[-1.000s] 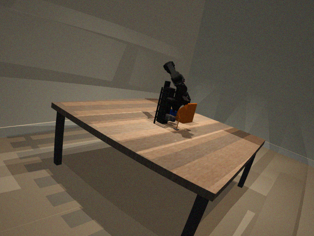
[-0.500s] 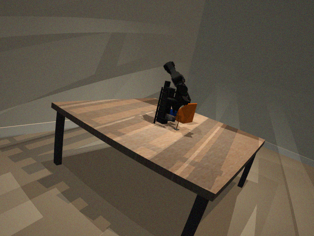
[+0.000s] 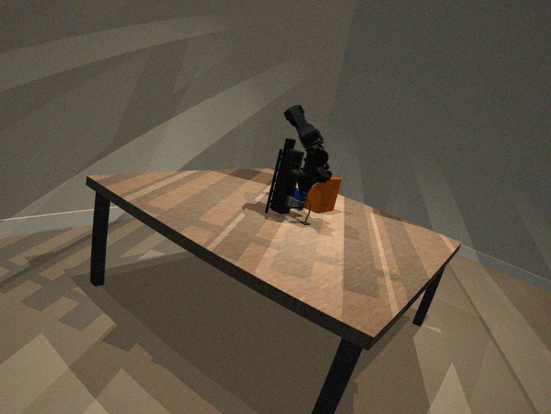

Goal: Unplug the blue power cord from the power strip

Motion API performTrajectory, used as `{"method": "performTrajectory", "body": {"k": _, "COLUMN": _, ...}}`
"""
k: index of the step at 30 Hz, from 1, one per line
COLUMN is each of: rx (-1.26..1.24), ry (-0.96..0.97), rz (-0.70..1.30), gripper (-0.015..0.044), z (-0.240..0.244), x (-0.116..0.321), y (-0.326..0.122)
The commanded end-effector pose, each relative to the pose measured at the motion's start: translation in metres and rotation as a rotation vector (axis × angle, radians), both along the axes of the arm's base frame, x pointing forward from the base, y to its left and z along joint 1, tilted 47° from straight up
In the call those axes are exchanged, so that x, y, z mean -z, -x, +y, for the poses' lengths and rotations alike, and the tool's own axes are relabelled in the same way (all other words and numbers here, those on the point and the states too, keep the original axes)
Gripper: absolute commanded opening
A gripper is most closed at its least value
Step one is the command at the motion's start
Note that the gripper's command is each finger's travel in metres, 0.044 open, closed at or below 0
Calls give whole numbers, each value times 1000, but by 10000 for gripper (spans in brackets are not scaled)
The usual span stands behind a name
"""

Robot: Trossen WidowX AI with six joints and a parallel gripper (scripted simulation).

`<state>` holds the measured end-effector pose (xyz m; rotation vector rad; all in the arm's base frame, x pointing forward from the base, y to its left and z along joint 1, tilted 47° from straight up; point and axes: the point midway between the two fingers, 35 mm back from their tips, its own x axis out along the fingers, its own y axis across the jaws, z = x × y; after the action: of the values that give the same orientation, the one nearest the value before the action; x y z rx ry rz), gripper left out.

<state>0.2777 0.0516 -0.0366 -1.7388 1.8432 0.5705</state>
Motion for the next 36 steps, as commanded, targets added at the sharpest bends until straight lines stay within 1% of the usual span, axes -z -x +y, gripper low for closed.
{"method": "performTrajectory", "body": {"k": 1, "rx": -8, "ry": -74, "rz": -23, "gripper": 0, "z": 29, "x": 18, "y": -5}}
{"method": "performTrajectory", "body": {"k": 12, "rx": -9, "ry": -74, "rz": -23, "gripper": 0, "z": 44, "x": 29, "y": -6}}
{"method": "performTrajectory", "body": {"k": 16, "rx": -10, "ry": -70, "rz": -23, "gripper": 105, "z": 34, "x": 25, "y": -5}}
{"method": "performTrajectory", "body": {"k": 26, "rx": -10, "ry": -70, "rz": -23, "gripper": 368, "z": 34, "x": 25, "y": -5}}
{"method": "performTrajectory", "body": {"k": 29, "rx": -10, "ry": -71, "rz": -23, "gripper": 440, "z": 43, "x": 31, "y": -7}}
{"method": "performTrajectory", "body": {"k": 34, "rx": -10, "ry": -74, "rz": -24, "gripper": 440, "z": 79, "x": 54, "y": -11}}
{"method": "performTrajectory", "body": {"k": 36, "rx": -10, "ry": -74, "rz": -24, "gripper": 440, "z": 85, "x": 59, "y": -11}}
